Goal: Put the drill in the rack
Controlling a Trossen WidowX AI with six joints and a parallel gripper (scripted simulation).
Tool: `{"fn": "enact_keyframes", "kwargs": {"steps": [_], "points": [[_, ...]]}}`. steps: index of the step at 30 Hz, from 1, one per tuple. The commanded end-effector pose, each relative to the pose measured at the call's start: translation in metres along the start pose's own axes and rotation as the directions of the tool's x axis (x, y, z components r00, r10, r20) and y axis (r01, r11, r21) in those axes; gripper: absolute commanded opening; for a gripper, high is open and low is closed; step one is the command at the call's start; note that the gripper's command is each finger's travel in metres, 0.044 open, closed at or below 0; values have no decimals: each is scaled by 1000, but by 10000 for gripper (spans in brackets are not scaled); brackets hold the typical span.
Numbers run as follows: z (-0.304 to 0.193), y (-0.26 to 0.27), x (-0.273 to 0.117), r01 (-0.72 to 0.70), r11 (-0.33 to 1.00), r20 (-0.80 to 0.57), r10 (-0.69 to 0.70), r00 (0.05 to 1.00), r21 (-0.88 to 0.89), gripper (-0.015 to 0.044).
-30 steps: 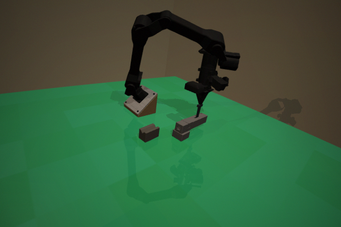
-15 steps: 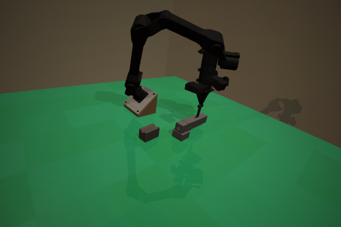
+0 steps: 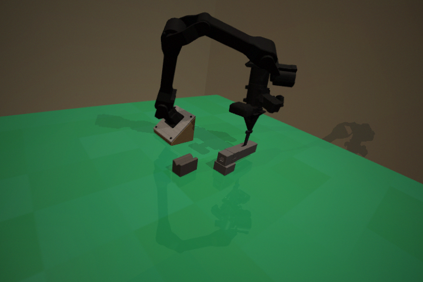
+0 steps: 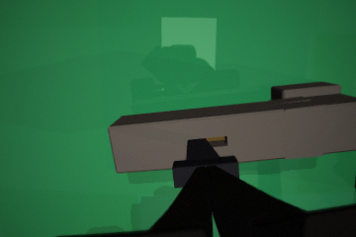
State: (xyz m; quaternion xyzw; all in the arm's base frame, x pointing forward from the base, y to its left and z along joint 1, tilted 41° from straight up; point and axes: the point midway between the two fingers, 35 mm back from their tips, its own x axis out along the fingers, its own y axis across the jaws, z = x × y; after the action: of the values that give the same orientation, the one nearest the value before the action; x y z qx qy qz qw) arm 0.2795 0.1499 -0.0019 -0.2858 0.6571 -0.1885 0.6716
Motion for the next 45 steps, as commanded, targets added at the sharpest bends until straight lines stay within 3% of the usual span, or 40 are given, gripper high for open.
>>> {"fn": "enact_keyframes", "kwargs": {"steps": [1,45], "points": [[-4,-1,11,12,1000,-25,-12,1000,-8,0],[-9,-3,27,13,1000,-25,-13,1000,-8,0]]}}
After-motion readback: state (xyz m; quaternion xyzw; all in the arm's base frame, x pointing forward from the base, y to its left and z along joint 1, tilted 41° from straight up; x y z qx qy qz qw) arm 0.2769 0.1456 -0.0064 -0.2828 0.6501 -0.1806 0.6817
